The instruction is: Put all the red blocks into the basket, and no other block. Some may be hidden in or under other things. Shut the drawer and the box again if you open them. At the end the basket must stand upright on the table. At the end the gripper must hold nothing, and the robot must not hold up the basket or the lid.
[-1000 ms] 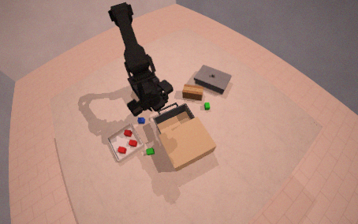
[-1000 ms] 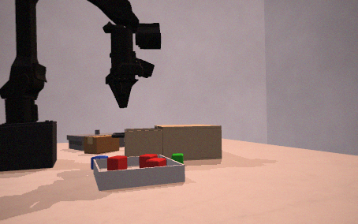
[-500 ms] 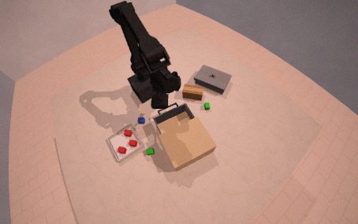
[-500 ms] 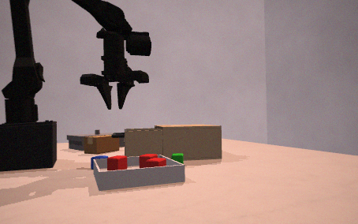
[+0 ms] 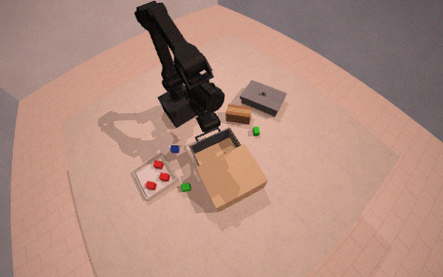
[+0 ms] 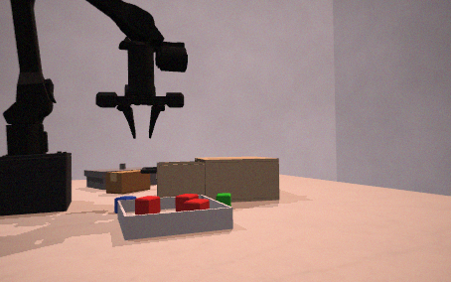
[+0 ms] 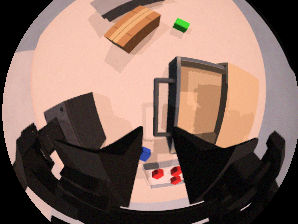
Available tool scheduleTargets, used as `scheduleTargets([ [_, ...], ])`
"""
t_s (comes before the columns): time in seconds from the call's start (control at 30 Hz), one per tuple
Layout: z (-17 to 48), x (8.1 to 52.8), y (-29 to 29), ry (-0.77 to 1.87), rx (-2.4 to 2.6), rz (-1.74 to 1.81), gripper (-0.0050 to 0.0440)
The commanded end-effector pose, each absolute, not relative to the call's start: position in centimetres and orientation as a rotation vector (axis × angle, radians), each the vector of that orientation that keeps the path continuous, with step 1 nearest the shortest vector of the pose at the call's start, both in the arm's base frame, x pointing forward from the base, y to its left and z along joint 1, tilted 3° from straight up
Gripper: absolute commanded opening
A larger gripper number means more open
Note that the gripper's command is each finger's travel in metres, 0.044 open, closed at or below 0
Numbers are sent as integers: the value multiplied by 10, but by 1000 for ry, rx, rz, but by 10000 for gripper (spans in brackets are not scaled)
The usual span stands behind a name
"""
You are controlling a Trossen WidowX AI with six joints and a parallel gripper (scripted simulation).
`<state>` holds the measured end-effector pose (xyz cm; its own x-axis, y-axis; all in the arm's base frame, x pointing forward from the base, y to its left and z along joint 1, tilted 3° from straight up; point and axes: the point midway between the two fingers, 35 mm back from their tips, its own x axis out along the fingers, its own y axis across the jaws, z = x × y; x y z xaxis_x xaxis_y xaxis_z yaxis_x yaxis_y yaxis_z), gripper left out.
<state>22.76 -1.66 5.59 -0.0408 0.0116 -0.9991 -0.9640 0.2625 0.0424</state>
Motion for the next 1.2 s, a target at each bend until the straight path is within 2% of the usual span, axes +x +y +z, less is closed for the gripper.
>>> scheduleTargets([
  [0.0, 50, 225, -16, 1348, -995, 1062, 148],
  [1.17, -32, 221, -15, 1348, -995, 1062, 148],
])
